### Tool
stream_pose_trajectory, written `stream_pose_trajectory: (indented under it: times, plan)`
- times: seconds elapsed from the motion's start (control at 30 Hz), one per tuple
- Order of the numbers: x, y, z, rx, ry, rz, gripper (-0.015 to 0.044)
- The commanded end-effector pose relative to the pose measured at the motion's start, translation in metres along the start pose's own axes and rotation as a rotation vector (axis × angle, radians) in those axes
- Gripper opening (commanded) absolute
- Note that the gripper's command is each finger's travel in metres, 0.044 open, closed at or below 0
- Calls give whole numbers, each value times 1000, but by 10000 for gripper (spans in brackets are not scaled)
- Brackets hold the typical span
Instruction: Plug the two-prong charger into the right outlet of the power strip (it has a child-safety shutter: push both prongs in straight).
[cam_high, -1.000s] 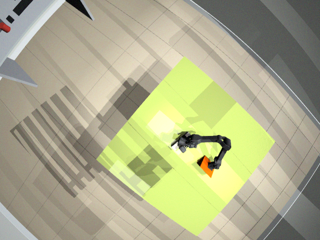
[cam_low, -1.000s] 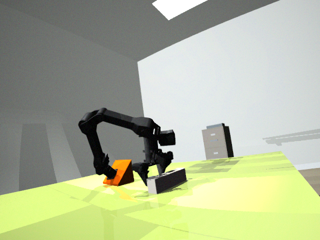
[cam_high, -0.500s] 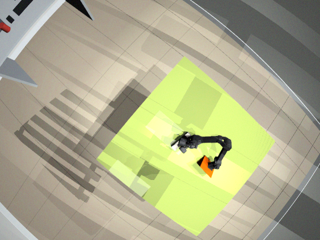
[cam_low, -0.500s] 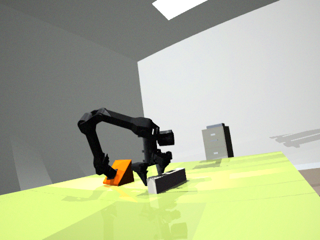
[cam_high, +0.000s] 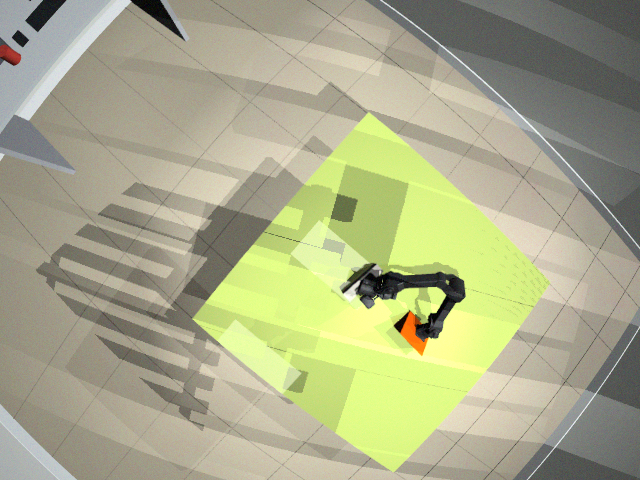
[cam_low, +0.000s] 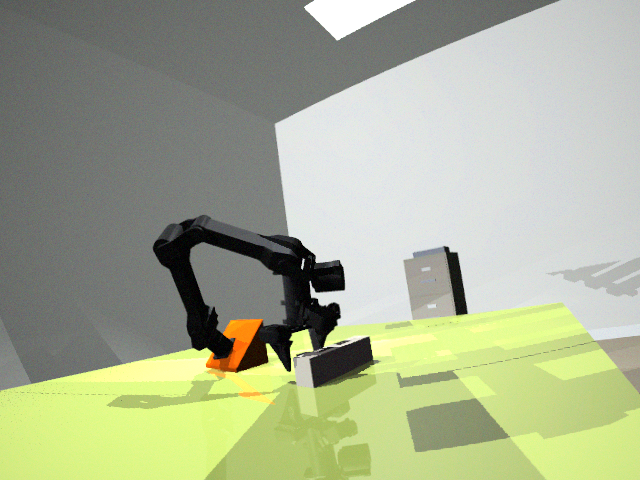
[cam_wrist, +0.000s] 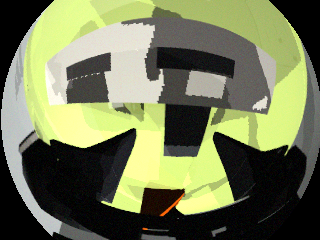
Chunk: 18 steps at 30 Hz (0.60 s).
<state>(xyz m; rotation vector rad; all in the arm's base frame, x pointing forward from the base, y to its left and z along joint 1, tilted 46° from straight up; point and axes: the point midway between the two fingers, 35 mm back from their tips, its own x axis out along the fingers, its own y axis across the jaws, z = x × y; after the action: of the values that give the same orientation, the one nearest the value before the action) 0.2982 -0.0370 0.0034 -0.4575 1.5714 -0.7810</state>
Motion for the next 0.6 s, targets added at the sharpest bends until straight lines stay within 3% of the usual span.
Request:
stream_pose_trajectory:
  times: [0.0, 0.57]
  plan:
    - [0, -1, -5, 8, 2, 5, 440]
    - [1, 0, -25, 7, 3, 5, 440]
